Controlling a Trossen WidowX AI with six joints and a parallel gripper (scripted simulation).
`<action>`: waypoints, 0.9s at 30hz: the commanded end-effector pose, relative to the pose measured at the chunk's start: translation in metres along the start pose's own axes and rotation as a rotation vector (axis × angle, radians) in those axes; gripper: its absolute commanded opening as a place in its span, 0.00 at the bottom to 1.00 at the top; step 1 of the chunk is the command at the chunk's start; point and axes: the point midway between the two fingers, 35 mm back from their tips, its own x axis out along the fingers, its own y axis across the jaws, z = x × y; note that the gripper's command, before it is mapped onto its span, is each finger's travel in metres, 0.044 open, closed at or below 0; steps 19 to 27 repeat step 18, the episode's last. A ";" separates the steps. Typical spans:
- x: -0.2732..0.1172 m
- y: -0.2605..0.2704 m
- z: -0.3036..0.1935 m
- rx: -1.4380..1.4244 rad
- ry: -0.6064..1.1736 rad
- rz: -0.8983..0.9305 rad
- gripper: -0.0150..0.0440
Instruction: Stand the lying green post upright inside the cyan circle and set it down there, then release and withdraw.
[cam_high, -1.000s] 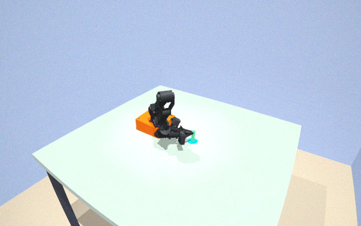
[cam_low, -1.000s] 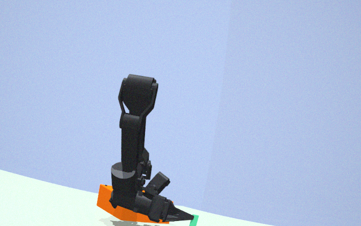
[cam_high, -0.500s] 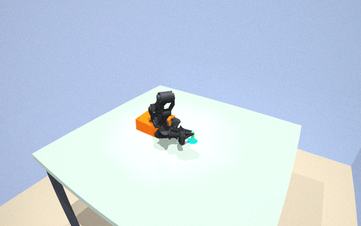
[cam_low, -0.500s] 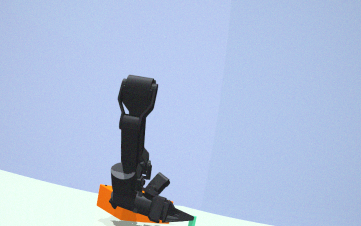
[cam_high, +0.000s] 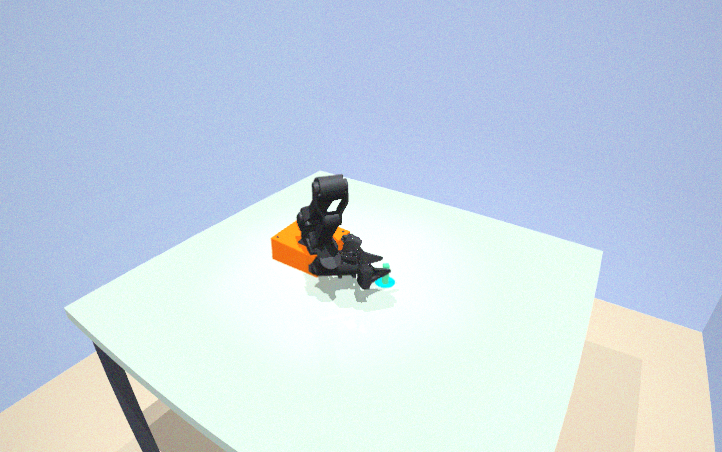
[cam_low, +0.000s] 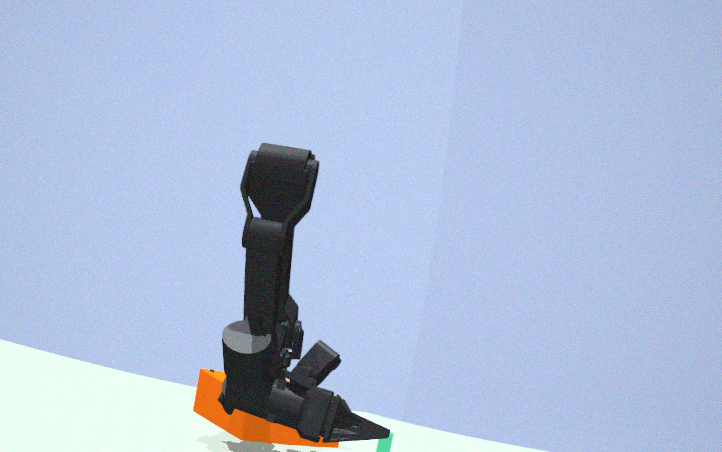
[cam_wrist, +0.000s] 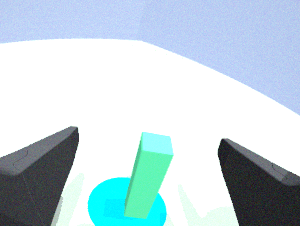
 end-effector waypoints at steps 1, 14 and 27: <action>0.000 -0.004 0.007 0.008 -0.003 0.001 0.93; -0.003 -0.013 0.035 0.044 -0.003 0.000 0.93; -0.004 -0.014 0.043 0.056 -0.003 -0.001 0.93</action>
